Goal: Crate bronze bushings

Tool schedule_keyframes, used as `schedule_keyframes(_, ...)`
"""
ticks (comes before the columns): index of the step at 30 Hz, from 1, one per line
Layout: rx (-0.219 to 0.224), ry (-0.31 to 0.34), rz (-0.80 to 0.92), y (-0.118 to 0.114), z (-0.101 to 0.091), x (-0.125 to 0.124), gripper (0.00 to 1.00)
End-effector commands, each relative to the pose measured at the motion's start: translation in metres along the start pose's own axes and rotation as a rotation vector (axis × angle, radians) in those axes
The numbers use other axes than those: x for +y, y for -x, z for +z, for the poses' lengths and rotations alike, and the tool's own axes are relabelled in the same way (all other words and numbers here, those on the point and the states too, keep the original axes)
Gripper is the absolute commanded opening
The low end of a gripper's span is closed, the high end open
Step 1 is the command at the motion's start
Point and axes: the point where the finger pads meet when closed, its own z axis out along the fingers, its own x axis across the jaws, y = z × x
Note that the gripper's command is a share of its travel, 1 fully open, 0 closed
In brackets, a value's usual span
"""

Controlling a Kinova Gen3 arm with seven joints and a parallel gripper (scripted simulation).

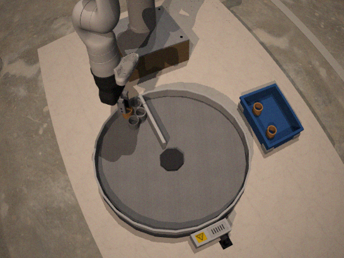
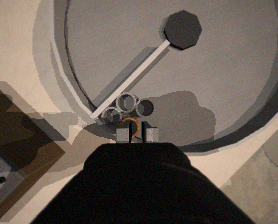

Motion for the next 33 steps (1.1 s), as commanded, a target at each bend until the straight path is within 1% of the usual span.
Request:
schedule_keyframes(1, 0.000, 0.000, 0.001, 0.000, 0.005, 0.000, 0.40)
schedule_keyframes(4, 0.000, 0.000, 0.002, 0.000, 0.014, 0.001, 0.40)
schedule_keyframes(16, 0.000, 0.000, 0.002, 0.000, 0.014, 0.001, 0.40)
schedule_keyframes(21, 0.000, 0.000, 0.002, 0.000, 0.020, 0.001, 0.40)
schedule_keyframes(33, 0.000, 0.000, 0.002, 0.000, 0.020, 0.001, 0.40)
